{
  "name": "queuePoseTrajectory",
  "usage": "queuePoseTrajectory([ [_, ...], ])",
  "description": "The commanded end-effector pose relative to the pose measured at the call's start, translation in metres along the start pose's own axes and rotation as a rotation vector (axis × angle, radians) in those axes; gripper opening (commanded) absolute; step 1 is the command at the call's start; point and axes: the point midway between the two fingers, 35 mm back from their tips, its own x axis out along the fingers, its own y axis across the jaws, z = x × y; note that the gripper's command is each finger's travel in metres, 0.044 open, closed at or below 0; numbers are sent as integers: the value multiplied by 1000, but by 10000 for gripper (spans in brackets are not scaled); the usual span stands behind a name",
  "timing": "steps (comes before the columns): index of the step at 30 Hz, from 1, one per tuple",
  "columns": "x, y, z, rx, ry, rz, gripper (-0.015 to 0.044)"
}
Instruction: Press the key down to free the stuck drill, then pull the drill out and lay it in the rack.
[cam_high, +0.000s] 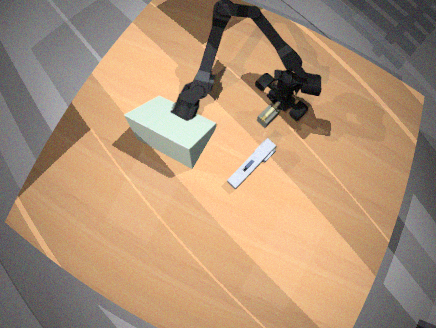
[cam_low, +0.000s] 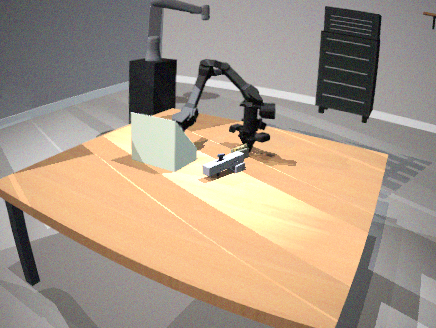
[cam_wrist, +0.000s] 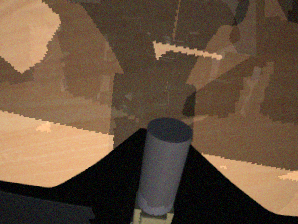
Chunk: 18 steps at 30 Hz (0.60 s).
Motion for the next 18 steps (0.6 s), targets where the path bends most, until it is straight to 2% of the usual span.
queuePoseTrajectory([
  [1, 0, 0, 0, 0, 0, 0, 26],
  [16, 0, 0, 0, 0, 0, 0, 420],
  [18, -2, 0, 0, 1, 1, 0, 440],
])
